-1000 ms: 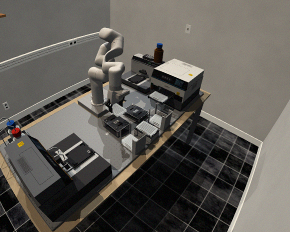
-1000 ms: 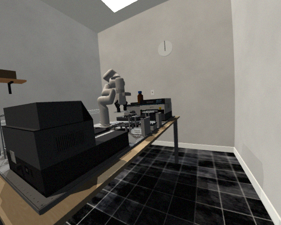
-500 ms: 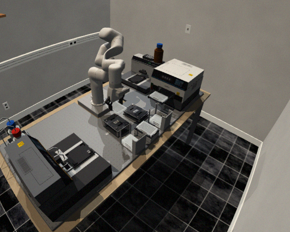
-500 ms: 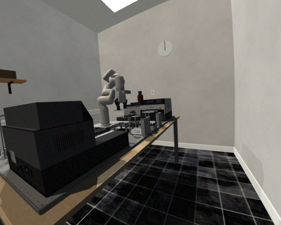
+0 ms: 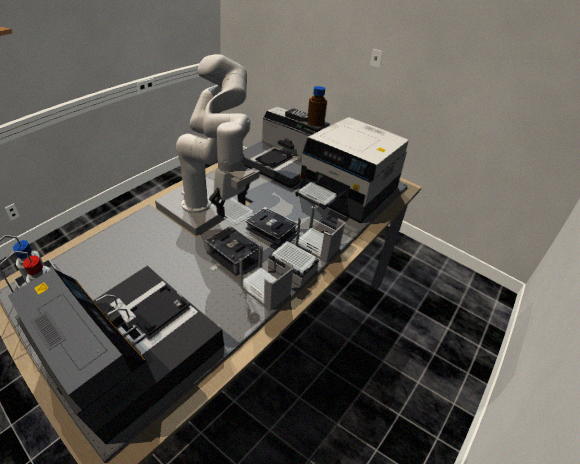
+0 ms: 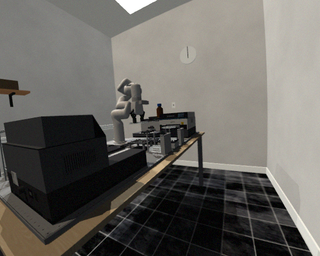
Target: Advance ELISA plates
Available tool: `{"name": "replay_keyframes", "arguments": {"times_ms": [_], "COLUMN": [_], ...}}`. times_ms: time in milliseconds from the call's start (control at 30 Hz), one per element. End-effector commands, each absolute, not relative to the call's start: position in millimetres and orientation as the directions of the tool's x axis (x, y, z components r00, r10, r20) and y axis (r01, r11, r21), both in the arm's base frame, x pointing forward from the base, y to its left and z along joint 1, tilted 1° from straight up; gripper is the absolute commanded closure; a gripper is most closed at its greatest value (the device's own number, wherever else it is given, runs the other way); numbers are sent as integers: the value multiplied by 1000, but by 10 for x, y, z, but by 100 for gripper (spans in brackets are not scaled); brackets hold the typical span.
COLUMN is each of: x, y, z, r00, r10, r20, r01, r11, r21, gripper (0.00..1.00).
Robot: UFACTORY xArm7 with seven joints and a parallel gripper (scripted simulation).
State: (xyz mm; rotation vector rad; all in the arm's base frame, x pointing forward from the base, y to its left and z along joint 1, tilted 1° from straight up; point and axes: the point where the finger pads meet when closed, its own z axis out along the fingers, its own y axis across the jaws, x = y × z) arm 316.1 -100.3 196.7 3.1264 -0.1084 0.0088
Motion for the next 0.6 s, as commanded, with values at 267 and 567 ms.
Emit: {"name": "replay_keyframes", "arguments": {"times_ms": [267,567], "x": [3168,3074], "y": [-1006,-755], "z": [2002,2004], "r00": [998,987], "r10": [-69,-162], "r20": [9,10], "r01": [-69,-162], "r11": [-998,-987], "r21": [14,13], "gripper": [100,100]}}
